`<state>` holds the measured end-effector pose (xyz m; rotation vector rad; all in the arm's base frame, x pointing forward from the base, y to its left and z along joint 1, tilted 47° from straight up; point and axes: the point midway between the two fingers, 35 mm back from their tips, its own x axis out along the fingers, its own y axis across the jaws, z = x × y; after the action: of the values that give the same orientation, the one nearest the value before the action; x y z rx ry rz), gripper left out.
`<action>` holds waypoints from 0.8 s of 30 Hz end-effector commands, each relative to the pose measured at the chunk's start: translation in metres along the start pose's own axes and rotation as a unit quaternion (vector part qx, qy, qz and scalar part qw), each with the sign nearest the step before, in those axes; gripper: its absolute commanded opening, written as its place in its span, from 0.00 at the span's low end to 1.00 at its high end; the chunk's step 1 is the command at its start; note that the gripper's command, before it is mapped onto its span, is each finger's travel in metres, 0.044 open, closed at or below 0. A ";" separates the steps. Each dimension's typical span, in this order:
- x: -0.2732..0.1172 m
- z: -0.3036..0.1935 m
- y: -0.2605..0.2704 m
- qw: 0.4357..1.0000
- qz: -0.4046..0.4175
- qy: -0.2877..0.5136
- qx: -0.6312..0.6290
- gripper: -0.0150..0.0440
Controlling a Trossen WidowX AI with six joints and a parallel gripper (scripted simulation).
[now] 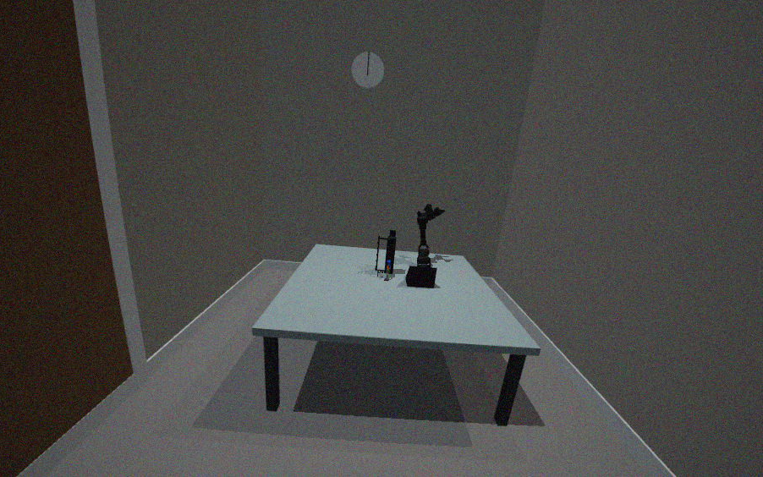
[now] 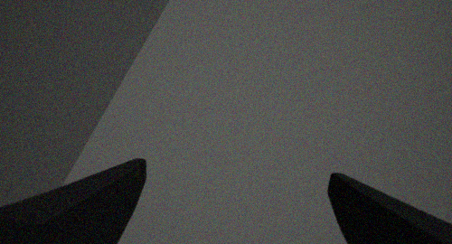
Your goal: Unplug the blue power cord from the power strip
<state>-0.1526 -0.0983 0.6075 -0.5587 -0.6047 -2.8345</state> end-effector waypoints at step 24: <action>-0.141 0.198 -0.222 0.890 -0.227 -0.393 -0.029 0.53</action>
<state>-0.0490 0.1487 0.6560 -1.6288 -0.7818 -2.9173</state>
